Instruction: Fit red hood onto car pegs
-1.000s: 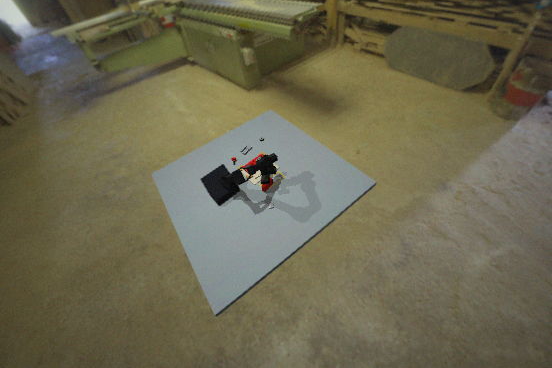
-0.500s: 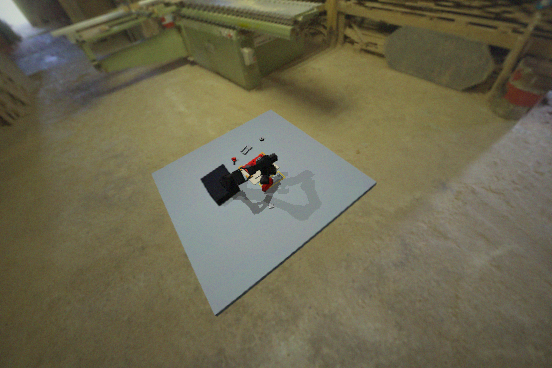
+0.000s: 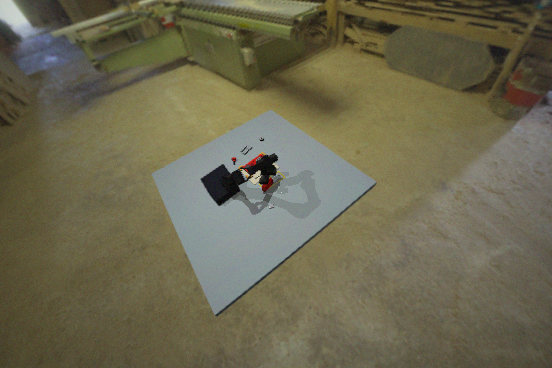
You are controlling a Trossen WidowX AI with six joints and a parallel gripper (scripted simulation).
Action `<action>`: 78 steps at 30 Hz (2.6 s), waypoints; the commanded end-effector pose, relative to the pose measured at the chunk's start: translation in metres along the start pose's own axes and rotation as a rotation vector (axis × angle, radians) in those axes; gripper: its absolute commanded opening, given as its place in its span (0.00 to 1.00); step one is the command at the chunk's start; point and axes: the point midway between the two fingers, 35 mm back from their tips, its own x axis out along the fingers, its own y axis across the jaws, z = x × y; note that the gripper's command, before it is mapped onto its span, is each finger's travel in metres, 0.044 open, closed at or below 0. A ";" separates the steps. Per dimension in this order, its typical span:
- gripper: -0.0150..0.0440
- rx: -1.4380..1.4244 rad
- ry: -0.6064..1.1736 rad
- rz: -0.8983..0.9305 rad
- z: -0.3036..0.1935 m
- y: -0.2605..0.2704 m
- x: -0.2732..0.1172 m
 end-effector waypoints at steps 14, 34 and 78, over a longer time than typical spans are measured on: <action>0.25 0.098 0.001 0.006 0.001 0.000 0.000; 0.25 0.206 0.001 0.007 0.003 -0.001 0.000; 0.25 0.442 0.001 0.011 0.005 -0.003 0.000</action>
